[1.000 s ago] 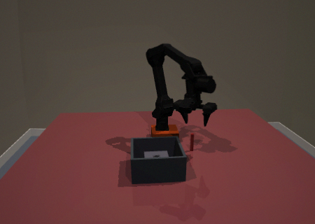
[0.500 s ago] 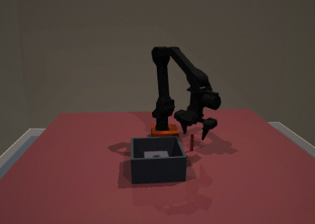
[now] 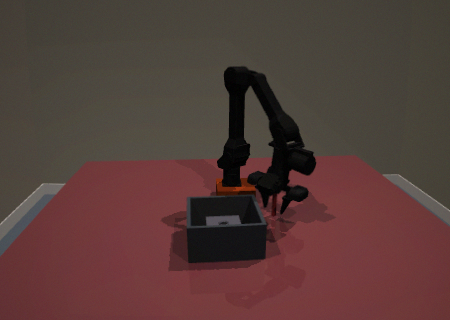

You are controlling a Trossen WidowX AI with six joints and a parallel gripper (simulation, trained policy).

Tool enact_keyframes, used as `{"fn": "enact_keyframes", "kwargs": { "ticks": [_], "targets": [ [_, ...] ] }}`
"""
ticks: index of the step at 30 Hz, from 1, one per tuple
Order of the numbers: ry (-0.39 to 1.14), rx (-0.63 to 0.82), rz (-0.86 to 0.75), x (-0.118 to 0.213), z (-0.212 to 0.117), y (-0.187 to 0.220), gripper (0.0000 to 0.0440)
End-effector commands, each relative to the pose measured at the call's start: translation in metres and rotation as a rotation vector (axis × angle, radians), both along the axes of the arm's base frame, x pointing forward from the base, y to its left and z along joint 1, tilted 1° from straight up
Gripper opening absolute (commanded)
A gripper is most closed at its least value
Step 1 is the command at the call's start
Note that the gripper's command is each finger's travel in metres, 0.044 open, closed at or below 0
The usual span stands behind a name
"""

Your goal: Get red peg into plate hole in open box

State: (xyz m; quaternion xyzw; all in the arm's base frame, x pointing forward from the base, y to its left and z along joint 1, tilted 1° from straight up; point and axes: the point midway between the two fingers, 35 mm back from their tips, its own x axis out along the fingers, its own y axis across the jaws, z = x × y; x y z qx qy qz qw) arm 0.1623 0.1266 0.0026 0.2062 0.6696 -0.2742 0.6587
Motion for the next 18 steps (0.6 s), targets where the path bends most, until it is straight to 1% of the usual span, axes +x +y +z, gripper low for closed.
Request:
{"fn": "enact_keyframes", "kwargs": {
  "ticks": [1, 6, 8, 9, 18],
  "targets": [
    [0.018, -0.028, 0.003, -0.001, -0.008, -0.004, 0.0185],
    [0.04, -0.052, -0.001, -0.001, -0.011, -0.006, 0.0053],
    [0.049, -0.065, -0.002, -0.001, -0.012, -0.007, 0.0008],
    [0.054, -0.07, -0.002, -0.001, -0.012, -0.007, 0.0],
    [-0.044, -0.103, 0.011, 0.025, 0.022, -0.012, 0.0]
  ]
}}
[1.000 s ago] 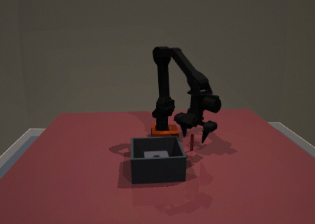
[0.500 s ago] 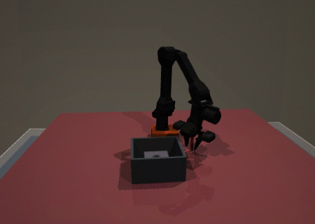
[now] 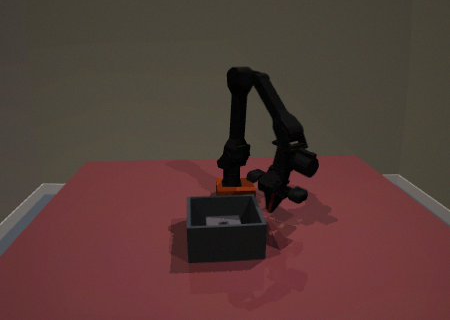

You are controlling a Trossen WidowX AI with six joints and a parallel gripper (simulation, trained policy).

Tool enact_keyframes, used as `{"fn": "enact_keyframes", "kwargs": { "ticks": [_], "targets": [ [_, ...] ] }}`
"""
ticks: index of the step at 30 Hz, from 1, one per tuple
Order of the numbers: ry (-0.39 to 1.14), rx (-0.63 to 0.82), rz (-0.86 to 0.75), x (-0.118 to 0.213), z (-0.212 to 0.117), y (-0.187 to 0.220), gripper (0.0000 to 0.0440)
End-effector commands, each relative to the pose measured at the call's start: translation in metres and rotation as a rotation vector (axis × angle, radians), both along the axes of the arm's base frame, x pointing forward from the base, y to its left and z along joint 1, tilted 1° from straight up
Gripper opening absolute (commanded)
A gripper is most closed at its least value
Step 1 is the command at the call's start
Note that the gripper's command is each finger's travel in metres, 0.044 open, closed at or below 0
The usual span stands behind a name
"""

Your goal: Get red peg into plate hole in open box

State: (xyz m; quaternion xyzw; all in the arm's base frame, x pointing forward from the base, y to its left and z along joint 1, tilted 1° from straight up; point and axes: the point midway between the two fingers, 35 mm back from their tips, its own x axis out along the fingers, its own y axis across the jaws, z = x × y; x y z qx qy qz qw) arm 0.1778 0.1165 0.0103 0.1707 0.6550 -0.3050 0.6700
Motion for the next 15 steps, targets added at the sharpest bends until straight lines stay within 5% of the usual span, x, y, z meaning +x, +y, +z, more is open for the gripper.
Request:
{"fn": "enact_keyframes", "kwargs": {
  "ticks": [1, 15],
  "targets": [
    [-0.05, -0.006, 0.006, 0.012, 0.018, -0.002, 0.0],
    [-0.191, -0.043, -0.065, 0.053, 0.087, -0.023, 0.0]
  ]
}}
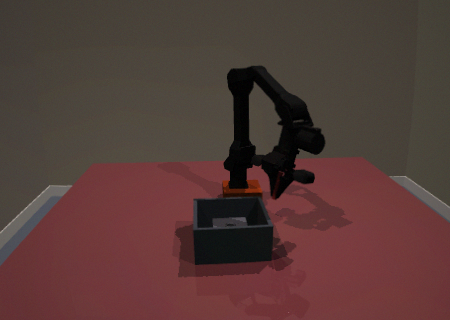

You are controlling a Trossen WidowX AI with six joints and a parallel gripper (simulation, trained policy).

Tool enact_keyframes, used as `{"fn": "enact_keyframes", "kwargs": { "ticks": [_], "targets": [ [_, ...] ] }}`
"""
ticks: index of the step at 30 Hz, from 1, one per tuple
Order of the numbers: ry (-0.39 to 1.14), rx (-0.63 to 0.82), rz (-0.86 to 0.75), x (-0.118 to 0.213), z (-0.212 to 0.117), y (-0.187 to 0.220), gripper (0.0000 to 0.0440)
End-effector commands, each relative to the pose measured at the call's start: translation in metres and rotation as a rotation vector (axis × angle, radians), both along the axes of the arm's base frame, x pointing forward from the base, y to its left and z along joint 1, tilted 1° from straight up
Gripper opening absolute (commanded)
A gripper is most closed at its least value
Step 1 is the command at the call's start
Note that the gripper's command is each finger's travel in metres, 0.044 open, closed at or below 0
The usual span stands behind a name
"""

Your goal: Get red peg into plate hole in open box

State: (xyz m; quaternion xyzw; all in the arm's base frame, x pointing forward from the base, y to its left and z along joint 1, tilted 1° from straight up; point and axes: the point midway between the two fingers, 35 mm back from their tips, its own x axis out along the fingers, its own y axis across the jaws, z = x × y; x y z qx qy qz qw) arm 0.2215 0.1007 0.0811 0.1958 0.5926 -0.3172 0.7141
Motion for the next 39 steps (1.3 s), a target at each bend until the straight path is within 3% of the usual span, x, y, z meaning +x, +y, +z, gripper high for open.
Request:
{"fn": "enact_keyframes", "kwargs": {
  "ticks": [1, 16, 39],
  "targets": [
    [-0.046, -0.009, -0.032, 0.011, 0.019, -0.01, 0.0],
    [-0.117, -0.05, -0.184, 0.053, 0.037, -0.067, 0.0],
    [-0.068, -0.001, -0.114, 0.1, -0.009, -0.132, 0.0]
  ]
}}
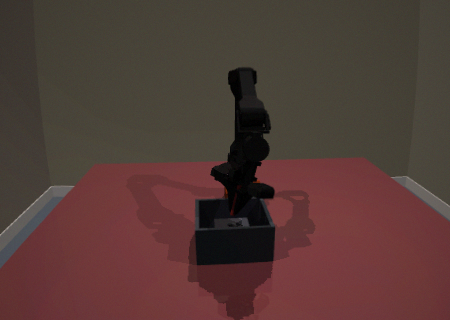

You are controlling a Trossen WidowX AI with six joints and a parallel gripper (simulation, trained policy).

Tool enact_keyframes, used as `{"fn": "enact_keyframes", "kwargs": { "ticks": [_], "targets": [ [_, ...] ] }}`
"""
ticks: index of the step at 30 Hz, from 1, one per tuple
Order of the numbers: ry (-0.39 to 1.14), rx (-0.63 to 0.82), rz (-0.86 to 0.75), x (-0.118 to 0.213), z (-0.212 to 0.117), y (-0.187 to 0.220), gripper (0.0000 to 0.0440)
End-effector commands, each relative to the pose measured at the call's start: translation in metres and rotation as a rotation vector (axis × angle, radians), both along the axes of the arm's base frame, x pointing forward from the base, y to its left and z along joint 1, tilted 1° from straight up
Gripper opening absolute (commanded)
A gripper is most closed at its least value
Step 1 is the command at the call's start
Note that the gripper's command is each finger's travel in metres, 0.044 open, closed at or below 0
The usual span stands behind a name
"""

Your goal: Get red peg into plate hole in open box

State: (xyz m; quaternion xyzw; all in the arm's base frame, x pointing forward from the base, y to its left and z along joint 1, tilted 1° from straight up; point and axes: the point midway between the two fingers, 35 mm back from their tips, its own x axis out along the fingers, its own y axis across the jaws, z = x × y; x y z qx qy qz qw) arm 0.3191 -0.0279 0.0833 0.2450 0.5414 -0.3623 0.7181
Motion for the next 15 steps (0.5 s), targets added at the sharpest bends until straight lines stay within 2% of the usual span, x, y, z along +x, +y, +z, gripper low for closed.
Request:
{"fn": "enact_keyframes", "kwargs": {
  "ticks": [1, 5, 12, 15],
  "targets": [
    [0.028, 0.022, 0.037, 0.003, -0.014, -0.004, 0.0],
    [0.056, 0.045, 0.076, 0.002, -0.026, -0.006, 0.0016],
    [0.091, 0.084, 0.102, 0.005, -0.041, -0.009, 0.0162],
    [0.088, 0.085, 0.128, 0.011, -0.037, -0.013, 0.0165]
  ]
}}
